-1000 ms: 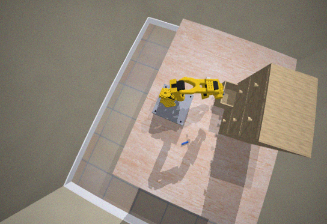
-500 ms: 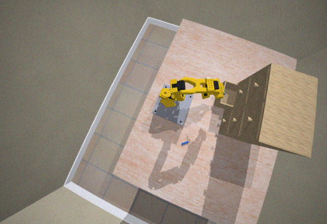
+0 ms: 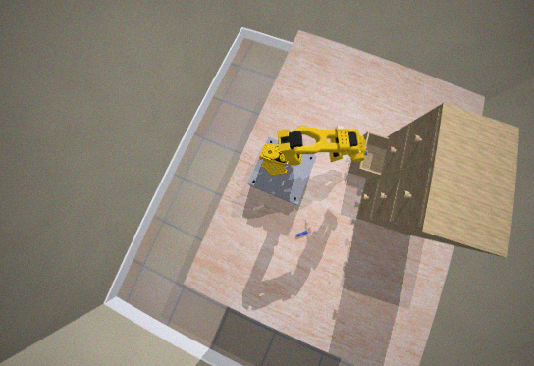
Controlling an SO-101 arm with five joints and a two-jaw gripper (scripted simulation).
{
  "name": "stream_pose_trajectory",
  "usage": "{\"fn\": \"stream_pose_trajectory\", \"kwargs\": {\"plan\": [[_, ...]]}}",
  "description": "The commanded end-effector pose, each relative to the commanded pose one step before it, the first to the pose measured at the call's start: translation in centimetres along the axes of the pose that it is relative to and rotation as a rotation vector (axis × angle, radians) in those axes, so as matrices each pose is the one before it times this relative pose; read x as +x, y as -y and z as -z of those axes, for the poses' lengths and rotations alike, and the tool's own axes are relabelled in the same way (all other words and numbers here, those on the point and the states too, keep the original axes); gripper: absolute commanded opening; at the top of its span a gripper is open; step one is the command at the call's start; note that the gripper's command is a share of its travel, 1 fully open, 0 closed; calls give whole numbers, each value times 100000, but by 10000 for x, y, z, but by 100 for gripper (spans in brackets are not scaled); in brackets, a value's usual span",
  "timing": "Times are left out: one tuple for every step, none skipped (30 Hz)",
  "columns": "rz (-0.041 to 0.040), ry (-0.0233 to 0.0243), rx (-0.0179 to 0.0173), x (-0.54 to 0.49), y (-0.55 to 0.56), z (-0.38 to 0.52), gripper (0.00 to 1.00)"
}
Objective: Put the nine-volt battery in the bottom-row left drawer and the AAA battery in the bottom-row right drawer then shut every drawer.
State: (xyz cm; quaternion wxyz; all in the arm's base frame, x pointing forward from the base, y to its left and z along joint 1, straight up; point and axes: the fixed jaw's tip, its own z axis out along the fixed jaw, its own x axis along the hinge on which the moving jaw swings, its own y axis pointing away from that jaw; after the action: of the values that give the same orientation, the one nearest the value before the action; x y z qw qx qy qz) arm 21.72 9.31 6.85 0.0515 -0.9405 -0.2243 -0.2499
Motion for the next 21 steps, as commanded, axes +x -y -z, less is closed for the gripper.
{"fn": "stream_pose_trajectory", "kwargs": {"plan": [[-733,-714,247,132,785,673,0],[-63,0,-37,-320,-170,65,0],[-62,1,-38,-323,-171,64,0],[-63,0,-37,-321,-170,64,0],[0,1,0,-1,0,-1,0],[0,-1,0,1,0,1,0],[0,1,0,-1,0,-1,0],[0,0,0,0,0,0,0],[0,0,0,0,0,0,0],[7,-2,21,4778,10,-1856,0],[7,-1,21,4673,15,-2042,0],[7,-2,21,4565,21,-2222,0],[7,-1,21,4445,26,-2399,0],[7,-2,21,4322,33,-2568,0],[7,-1,21,4187,37,-2735,0],[7,-2,21,4049,44,-2893,0],[7,-1,21,3900,49,-3048,0],[7,-2,21,3750,56,-3194,0],[7,-1,21,3588,60,-3336,0],[7,-2,21,3425,67,-3468,0],[7,-1,21,3252,71,-3596,0]]}}
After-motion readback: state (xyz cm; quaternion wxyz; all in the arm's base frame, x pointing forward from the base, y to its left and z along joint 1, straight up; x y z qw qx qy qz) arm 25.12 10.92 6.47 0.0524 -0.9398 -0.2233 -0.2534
